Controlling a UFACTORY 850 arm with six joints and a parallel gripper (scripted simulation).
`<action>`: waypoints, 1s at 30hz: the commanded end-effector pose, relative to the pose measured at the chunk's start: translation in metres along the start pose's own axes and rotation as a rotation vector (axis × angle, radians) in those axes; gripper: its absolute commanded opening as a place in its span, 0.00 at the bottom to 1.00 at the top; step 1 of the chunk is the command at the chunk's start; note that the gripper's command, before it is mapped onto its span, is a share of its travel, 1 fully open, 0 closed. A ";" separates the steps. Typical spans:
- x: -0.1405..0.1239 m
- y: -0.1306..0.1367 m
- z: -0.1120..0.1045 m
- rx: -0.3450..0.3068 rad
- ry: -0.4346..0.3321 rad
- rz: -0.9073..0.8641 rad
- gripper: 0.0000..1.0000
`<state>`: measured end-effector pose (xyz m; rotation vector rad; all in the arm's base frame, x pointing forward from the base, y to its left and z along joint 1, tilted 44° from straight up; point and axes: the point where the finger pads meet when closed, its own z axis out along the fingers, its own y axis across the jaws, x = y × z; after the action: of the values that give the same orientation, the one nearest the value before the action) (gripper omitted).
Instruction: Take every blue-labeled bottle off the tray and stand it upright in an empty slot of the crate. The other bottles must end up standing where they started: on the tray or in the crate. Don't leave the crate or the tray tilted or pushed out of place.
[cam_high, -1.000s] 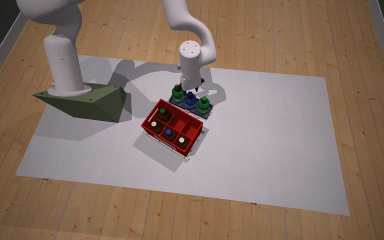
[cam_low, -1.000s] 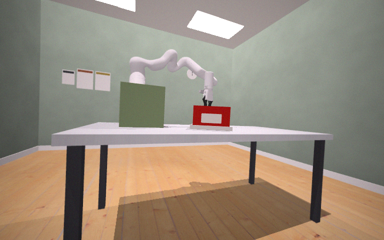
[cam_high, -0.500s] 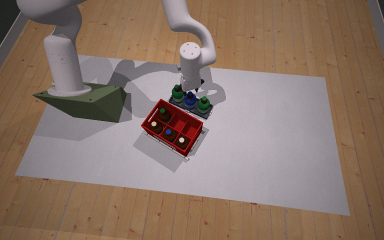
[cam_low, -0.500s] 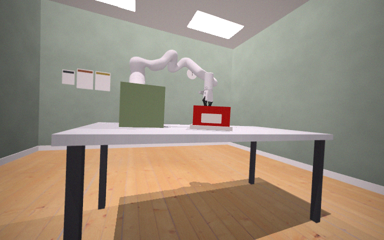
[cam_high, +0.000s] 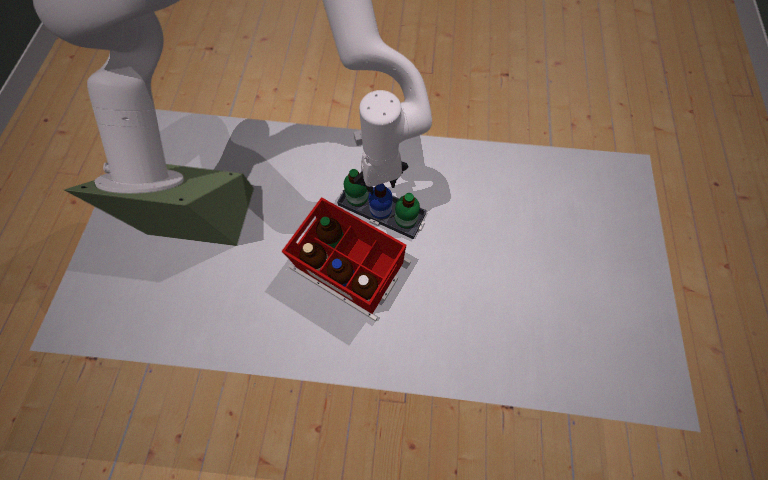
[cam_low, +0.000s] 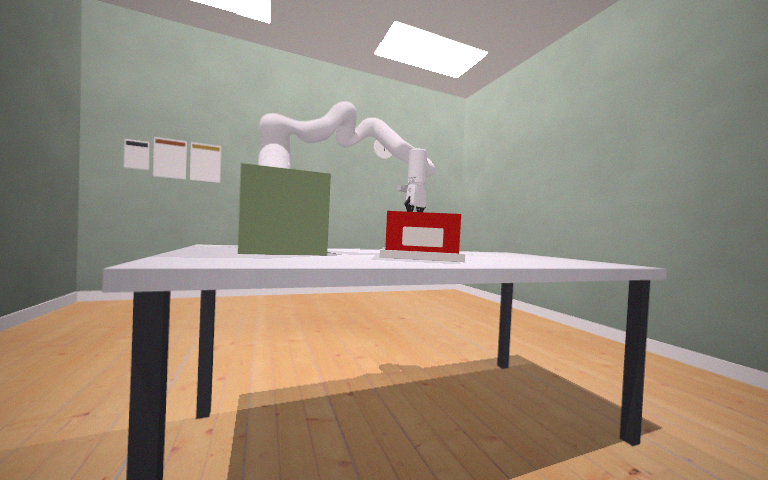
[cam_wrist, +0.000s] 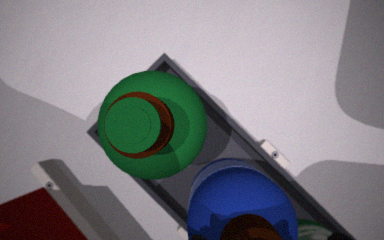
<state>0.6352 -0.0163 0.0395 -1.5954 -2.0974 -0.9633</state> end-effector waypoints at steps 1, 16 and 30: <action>0.000 0.001 0.002 -0.002 -0.001 -0.001 0.66; 0.000 0.001 0.013 -0.002 -0.001 -0.001 0.66; 0.000 0.001 0.015 -0.002 -0.001 -0.001 0.66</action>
<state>0.6375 -0.0056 0.0283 -1.5956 -2.0977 -0.9637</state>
